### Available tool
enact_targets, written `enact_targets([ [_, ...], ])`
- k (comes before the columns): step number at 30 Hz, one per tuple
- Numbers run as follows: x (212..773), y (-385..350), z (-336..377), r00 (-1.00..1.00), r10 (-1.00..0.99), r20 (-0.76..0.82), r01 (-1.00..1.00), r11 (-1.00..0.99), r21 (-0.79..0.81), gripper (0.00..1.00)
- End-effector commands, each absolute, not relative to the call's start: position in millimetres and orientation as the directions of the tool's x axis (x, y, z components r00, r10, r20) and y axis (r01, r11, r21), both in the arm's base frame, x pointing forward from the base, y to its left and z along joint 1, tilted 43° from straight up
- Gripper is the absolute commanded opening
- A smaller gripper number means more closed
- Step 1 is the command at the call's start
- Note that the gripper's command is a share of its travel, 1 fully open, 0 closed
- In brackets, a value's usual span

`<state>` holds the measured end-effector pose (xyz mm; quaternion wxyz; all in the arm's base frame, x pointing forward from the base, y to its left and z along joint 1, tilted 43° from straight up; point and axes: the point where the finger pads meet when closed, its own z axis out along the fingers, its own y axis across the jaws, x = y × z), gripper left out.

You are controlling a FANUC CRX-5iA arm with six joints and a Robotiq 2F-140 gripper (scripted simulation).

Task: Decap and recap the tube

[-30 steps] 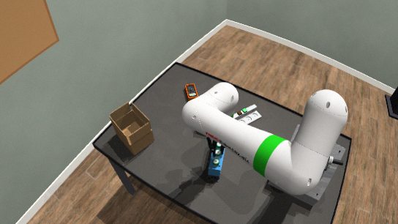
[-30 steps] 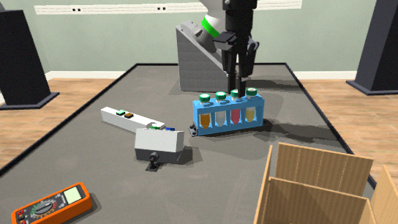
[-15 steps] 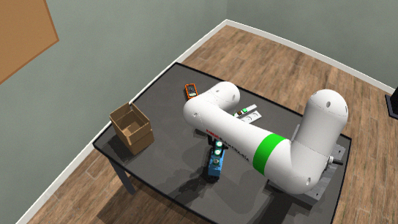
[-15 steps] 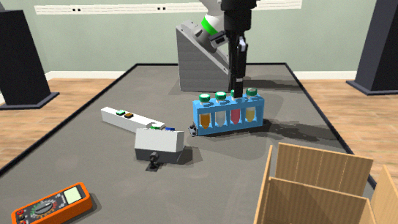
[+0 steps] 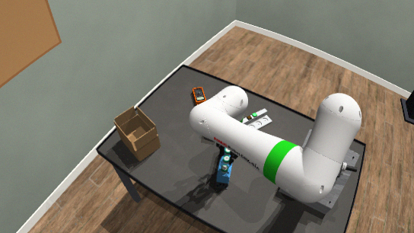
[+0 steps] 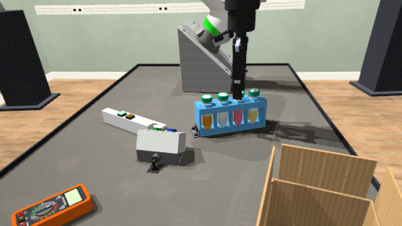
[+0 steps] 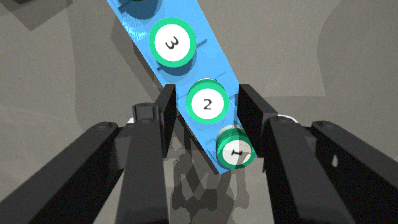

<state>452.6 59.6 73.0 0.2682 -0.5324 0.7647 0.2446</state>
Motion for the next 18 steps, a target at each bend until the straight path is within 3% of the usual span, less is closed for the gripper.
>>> enact_targets([
  [1,452.8,59.0,73.2,-0.290,-0.683,-0.670,-0.945,0.314,0.088,0.41],
  [10,452.8,59.0,73.2,-0.290,-0.683,-0.670,-0.945,0.314,0.088,0.41],
  [13,452.8,58.7,73.5,-0.047,-0.740,-0.671,-0.987,0.136,-0.081,0.41],
  [18,452.8,58.7,73.5,0.143,-0.753,-0.643,-0.978,-0.009,-0.207,0.41],
])
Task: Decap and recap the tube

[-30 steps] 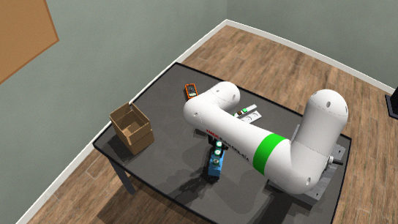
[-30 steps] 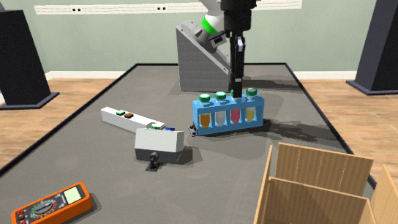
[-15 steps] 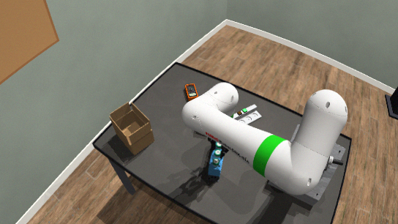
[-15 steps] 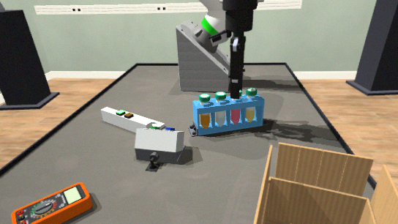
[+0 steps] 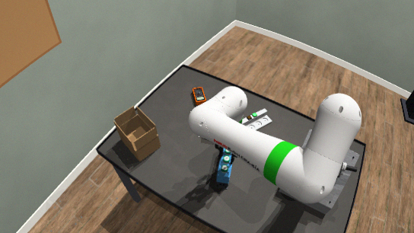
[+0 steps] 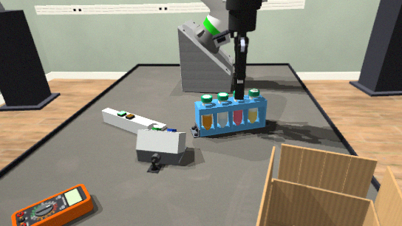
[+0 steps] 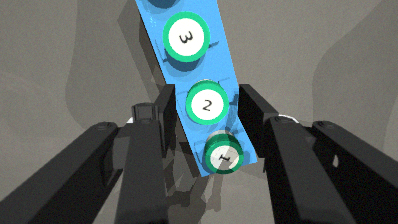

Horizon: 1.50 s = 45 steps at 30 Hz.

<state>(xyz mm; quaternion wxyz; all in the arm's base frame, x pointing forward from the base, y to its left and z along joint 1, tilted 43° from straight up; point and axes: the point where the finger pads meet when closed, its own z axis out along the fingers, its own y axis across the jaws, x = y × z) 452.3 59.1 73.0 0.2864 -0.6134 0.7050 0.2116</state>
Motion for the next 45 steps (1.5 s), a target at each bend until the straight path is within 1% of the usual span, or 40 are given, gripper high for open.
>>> enact_targets([
  [1,452.8,58.7,73.5,0.143,-0.753,-0.643,-0.978,-0.009,-0.207,0.41],
  [2,452.8,58.7,73.5,0.143,-0.753,-0.643,-0.978,-0.009,-0.207,0.41],
  [4,452.8,58.7,73.5,0.323,-0.738,-0.593,-0.934,-0.149,-0.324,0.41],
  [8,452.8,58.8,73.5,0.483,-0.700,-0.526,-0.863,-0.277,-0.423,0.41],
  [13,452.7,58.8,73.4,0.674,-0.614,-0.411,-0.723,-0.435,-0.536,0.41],
  [22,452.7,58.8,73.5,0.674,-0.614,-0.411,-0.723,-0.435,-0.536,0.41],
  [23,452.7,58.7,73.4,0.674,-0.614,-0.411,-0.723,-0.435,-0.536,0.30],
  [37,452.7,58.8,73.4,0.674,-0.614,-0.411,-0.724,-0.435,-0.536,0.30],
  [45,452.7,58.8,73.3,0.339,-0.735,-0.588,-0.929,-0.161,-0.334,0.30],
])
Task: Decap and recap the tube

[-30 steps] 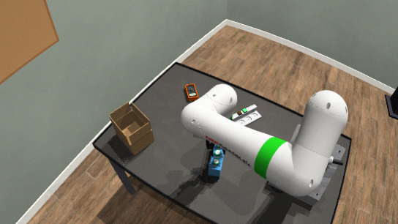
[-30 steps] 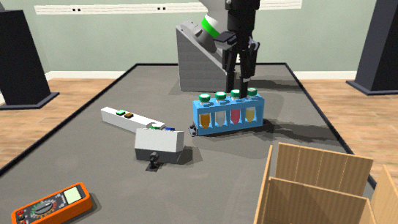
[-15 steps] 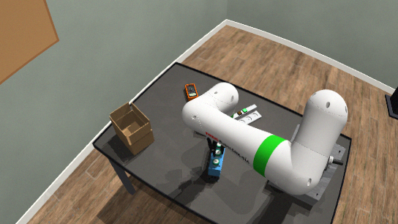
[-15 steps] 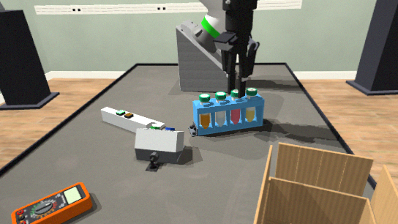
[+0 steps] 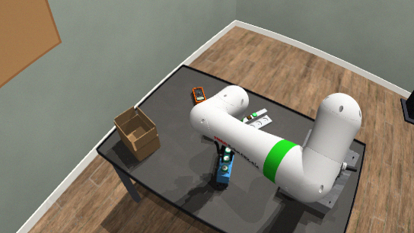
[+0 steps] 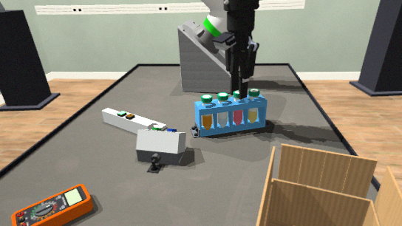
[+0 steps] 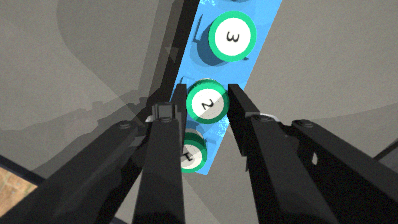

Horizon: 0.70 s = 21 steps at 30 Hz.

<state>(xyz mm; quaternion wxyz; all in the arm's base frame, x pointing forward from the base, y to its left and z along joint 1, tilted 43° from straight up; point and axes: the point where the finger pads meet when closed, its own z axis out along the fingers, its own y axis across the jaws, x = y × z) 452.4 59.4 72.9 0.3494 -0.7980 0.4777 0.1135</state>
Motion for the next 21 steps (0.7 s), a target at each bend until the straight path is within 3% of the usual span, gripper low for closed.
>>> enact_targets([
  [1,452.7,58.8,73.3,0.292,-0.742,-0.604,-0.945,-0.124,-0.304,0.30],
  [15,452.7,58.9,73.2,-0.290,-0.683,-0.670,-0.945,0.314,0.088,0.30],
  [21,452.7,58.9,73.2,-0.290,-0.683,-0.670,-0.945,0.314,0.088,0.30],
])
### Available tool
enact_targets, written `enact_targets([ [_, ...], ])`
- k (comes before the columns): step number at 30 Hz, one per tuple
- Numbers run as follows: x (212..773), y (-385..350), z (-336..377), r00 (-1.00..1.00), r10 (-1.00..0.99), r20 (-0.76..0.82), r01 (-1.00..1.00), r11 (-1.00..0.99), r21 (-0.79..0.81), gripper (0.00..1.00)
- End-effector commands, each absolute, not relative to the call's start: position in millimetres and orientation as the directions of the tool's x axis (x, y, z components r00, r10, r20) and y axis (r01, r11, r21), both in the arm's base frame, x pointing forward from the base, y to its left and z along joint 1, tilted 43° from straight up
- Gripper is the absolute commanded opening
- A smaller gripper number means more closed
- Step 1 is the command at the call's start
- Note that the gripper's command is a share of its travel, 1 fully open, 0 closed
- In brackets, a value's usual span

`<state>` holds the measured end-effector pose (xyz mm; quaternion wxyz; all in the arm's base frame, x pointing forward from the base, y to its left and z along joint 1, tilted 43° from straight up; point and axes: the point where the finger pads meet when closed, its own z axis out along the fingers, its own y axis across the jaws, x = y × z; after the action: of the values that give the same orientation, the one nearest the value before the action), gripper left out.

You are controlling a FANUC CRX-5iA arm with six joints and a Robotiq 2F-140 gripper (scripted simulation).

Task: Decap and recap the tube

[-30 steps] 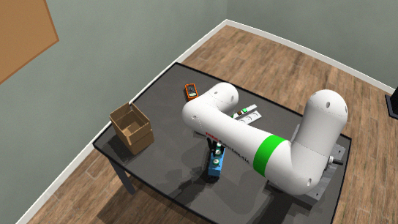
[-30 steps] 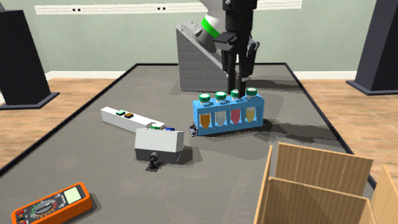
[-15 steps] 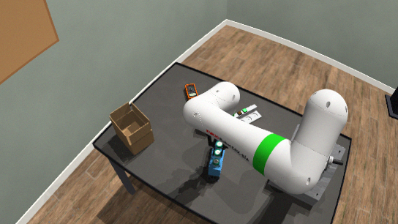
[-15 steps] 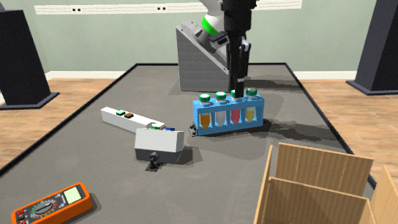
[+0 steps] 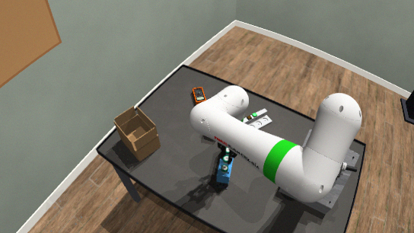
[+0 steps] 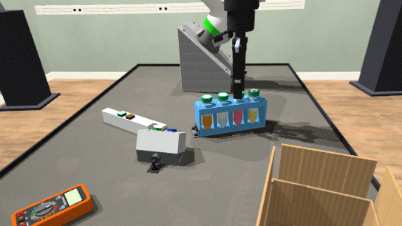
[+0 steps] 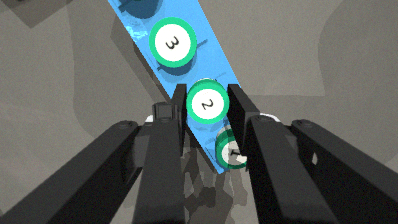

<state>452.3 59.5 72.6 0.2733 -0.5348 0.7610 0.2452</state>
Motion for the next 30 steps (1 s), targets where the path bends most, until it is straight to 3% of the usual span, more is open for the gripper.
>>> enact_targets([
  [1,452.9,59.4,72.6,-0.290,-0.683,-0.670,-0.945,0.314,0.088,0.41],
  [13,452.9,59.4,72.7,-0.290,-0.683,-0.670,-0.945,0.314,0.088,0.41],
  [16,452.8,59.1,73.0,-0.047,-0.740,-0.671,-0.987,0.136,-0.081,0.41],
  [21,452.8,59.1,73.0,0.053,-0.750,-0.659,-0.987,0.060,-0.148,0.41],
  [23,452.8,59.1,73.0,0.231,-0.749,-0.621,-0.961,-0.077,-0.265,0.41],
  [30,452.8,59.1,73.0,0.530,-0.684,-0.501,-0.835,-0.316,-0.451,0.41],
])
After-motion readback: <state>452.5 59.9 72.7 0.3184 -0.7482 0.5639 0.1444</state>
